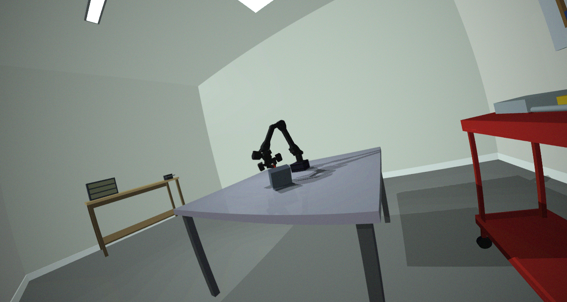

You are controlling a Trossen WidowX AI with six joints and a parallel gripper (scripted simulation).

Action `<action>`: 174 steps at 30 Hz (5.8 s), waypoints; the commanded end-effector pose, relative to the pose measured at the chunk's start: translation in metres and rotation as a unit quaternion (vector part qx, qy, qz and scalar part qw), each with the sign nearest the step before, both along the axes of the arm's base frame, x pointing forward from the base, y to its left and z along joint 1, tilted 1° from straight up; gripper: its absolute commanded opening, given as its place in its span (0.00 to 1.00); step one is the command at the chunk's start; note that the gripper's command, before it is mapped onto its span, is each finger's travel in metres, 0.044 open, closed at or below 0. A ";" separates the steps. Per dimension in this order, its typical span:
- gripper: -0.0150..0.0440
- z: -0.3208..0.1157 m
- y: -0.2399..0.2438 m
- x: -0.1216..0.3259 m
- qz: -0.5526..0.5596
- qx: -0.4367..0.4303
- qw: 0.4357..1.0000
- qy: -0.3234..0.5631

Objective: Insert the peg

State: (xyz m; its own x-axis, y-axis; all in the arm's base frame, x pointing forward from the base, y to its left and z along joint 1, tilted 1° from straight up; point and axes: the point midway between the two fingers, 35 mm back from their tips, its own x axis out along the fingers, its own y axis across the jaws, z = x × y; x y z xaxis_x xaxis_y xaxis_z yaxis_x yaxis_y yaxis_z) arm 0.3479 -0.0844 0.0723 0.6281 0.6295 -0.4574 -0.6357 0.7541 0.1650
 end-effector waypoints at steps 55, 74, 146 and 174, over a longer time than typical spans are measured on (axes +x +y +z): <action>0.25 -0.012 0.008 0.027 0.014 -0.036 0.994 -0.103; 0.25 -0.015 0.014 0.034 0.015 -0.036 0.993 -0.115; 0.25 -0.027 0.032 0.052 0.016 -0.036 0.992 -0.121; 0.25 -0.033 0.042 0.066 0.016 -0.036 0.992 -0.122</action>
